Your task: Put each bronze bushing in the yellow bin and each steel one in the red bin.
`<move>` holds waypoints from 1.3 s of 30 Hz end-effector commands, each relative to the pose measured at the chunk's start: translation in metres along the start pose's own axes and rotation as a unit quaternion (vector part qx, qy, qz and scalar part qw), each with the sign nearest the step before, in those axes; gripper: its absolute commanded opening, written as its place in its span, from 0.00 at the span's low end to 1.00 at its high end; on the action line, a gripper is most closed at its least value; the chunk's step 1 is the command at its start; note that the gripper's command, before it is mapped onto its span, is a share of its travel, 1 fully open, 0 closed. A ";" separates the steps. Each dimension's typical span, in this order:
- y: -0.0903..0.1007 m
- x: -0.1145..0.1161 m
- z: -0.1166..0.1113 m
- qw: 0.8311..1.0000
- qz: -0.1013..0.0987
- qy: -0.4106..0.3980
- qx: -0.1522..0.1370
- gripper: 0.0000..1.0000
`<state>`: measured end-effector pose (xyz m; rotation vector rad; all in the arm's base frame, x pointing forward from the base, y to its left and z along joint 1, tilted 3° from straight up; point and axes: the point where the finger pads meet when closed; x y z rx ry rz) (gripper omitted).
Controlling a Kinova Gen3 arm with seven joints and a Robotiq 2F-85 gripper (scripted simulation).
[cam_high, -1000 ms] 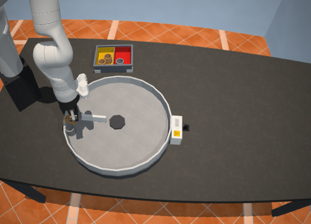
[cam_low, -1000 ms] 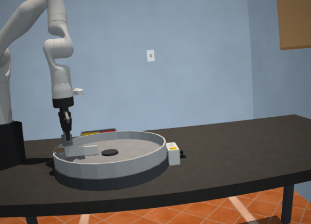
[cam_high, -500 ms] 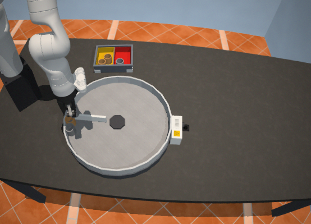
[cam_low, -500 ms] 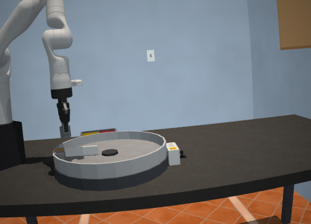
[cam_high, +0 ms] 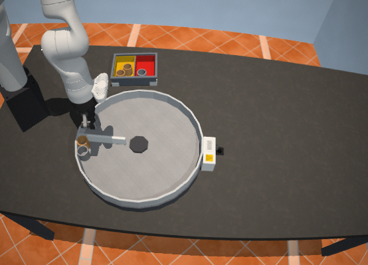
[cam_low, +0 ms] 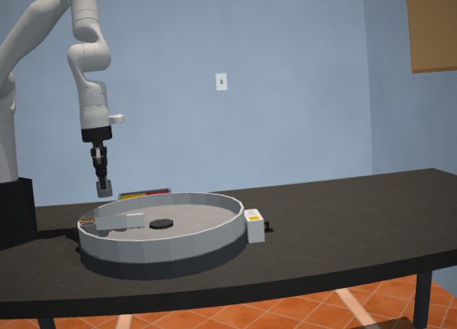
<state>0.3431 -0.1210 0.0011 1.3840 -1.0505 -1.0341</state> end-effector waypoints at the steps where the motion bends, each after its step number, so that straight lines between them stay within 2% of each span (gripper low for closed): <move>1: 0.001 -0.020 -0.011 1.000 0.001 0.007 -0.006 0.00; 2: 0.001 -0.020 -0.011 1.000 0.001 0.007 -0.006 0.00; 4: 0.001 -0.039 -0.020 0.999 0.001 -0.037 -0.006 0.00; 6: 0.001 -0.039 -0.020 0.999 0.001 -0.037 -0.006 0.00; 9: 0.000 -0.069 -0.033 0.995 0.001 -0.102 -0.006 0.00; 12: 0.000 -0.069 -0.033 0.995 0.001 -0.102 -0.006 0.00; 17: 0.000 -0.117 -0.056 0.978 0.002 -0.210 -0.006 0.00; 23: 0.000 -0.117 -0.056 0.978 0.002 -0.210 -0.006 0.00; 28: 0.000 -0.166 -0.078 0.949 0.003 -0.315 -0.006 0.00; 31: 0.000 -0.166 -0.078 0.949 0.003 -0.315 -0.006 0.00; 36: -0.001 -0.215 -0.101 0.909 0.003 -0.416 -0.005 0.00; 39: -0.001 -0.215 -0.101 0.909 0.003 -0.416 -0.005 0.00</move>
Point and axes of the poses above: the point where the finger pads meet when closed, its own y axis back along the fingers, its own x axis across the jaws, z = x × y, and after that the axes turned 1 degree about y, right-handed
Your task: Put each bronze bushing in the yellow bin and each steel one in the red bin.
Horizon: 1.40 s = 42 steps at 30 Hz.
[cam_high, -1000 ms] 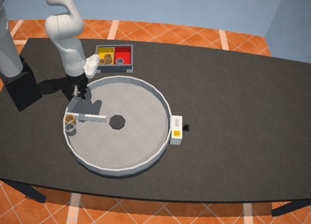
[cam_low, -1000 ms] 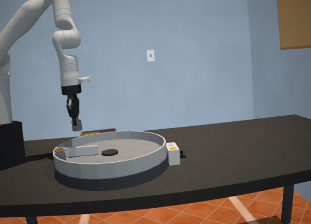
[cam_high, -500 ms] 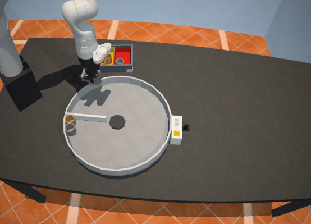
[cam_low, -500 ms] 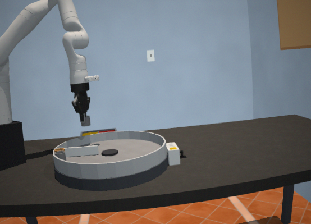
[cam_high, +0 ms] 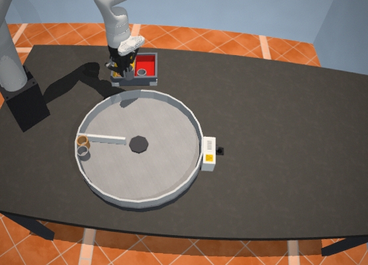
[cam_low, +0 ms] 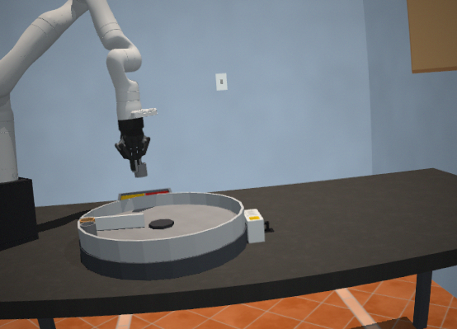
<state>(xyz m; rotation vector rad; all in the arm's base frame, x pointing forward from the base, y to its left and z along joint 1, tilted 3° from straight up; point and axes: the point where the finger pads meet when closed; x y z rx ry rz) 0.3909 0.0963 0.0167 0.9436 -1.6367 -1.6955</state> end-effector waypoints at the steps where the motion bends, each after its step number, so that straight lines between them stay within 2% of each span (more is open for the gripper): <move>1: -0.003 -0.012 0.009 1.000 0.014 -0.004 -0.002 0.00; 2: -0.003 -0.012 0.009 1.000 0.014 -0.004 -0.002 0.00; 7: -0.005 -0.061 0.031 0.993 0.014 -0.113 0.000 0.00; 10: -0.005 -0.061 0.031 0.993 0.014 -0.113 0.000 0.00; 15: -0.006 -0.110 0.053 0.975 0.014 -0.221 0.001 0.00; 20: -0.006 -0.110 0.053 0.975 0.014 -0.221 0.001 0.00; 25: -0.007 -0.159 0.075 0.945 0.014 -0.325 0.003 0.00; 42: -0.007 -0.159 0.075 0.945 0.014 -0.325 0.002 0.00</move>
Point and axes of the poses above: the point where the finger pads meet when closed, its own y axis back along the fingers, its own x axis across the jaws, z = x × y, and after that the axes turned 1 degree about y, right-handed
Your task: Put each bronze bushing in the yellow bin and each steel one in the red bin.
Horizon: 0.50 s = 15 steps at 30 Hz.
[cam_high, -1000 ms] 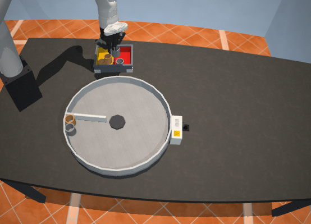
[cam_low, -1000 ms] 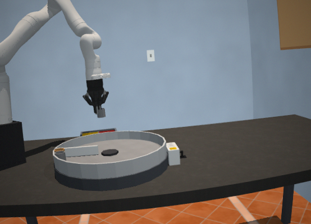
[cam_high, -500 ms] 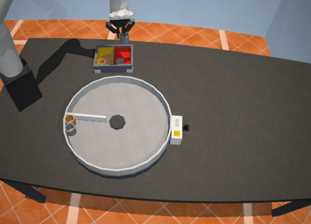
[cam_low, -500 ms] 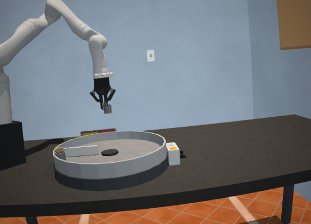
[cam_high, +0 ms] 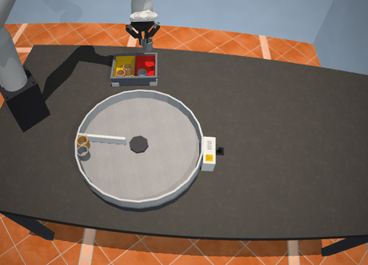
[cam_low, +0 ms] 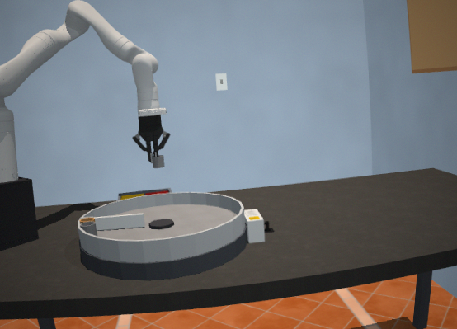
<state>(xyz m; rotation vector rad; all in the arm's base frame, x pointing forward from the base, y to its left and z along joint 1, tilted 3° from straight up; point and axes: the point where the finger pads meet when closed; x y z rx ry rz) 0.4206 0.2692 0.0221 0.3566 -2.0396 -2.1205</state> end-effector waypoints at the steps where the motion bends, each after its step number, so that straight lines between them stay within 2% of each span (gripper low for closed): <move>1: 0.001 -0.001 0.000 1.000 -0.001 0.000 0.000 0.00; 3: 0.001 -0.001 0.000 1.000 -0.001 0.000 0.000 0.00; 8: -0.028 -0.001 0.000 1.000 -0.001 0.000 0.000 0.00; 13: -0.028 -0.001 0.000 1.000 -0.001 0.000 0.000 0.00; 15: -0.039 -0.001 0.000 1.000 -0.001 0.000 0.000 0.00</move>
Point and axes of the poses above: the point where the finger pads meet when closed, its own y axis back along the fingers, its own x axis across the jaws, z = x × y, and after that the axes turned 1 degree about y, right-handed
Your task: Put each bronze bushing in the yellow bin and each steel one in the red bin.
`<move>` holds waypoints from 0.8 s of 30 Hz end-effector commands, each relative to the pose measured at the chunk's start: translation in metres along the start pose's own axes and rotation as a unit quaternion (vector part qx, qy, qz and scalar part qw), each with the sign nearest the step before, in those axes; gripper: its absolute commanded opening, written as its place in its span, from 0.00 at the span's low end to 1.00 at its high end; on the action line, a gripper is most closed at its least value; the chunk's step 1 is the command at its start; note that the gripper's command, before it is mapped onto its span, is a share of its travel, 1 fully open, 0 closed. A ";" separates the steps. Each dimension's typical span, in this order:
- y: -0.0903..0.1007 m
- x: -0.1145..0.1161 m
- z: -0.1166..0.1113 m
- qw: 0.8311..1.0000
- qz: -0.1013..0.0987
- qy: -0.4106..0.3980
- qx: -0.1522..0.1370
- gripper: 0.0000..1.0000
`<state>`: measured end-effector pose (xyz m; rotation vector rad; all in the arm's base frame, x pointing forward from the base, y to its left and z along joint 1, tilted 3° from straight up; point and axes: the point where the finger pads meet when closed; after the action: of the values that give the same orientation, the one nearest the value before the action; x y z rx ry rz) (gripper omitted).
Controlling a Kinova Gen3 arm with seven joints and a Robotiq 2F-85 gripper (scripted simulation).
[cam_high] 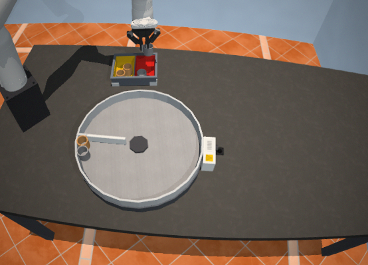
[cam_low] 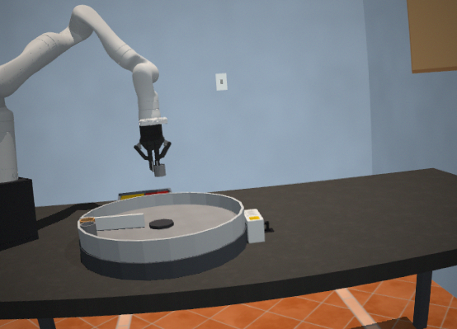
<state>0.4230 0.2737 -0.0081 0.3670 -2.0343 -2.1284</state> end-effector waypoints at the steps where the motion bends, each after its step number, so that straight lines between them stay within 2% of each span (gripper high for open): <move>1: -0.015 0.002 -0.003 1.000 0.003 -0.001 0.002 0.00; 3: -0.026 0.002 -0.003 1.000 0.003 -0.001 0.002 0.00; 6: -0.026 0.002 -0.003 1.000 0.003 -0.001 0.002 0.00; 10: -0.049 0.002 -0.003 1.000 0.003 -0.001 0.002 0.00; 12: -0.049 0.002 -0.003 1.000 0.003 -0.001 0.002 0.00; 13: -0.055 0.002 -0.003 1.000 0.003 -0.001 0.002 0.00; 24: -0.056 0.002 -0.002 1.000 0.003 -0.001 0.002 0.00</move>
<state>0.4241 0.2734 -0.0639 0.3577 -2.0388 -2.1214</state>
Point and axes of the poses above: the point where the finger pads meet when closed, its own y axis back along the fingers, its own x axis across the jaws, z = x × y, and after that the axes turned 1 degree about y, right-handed
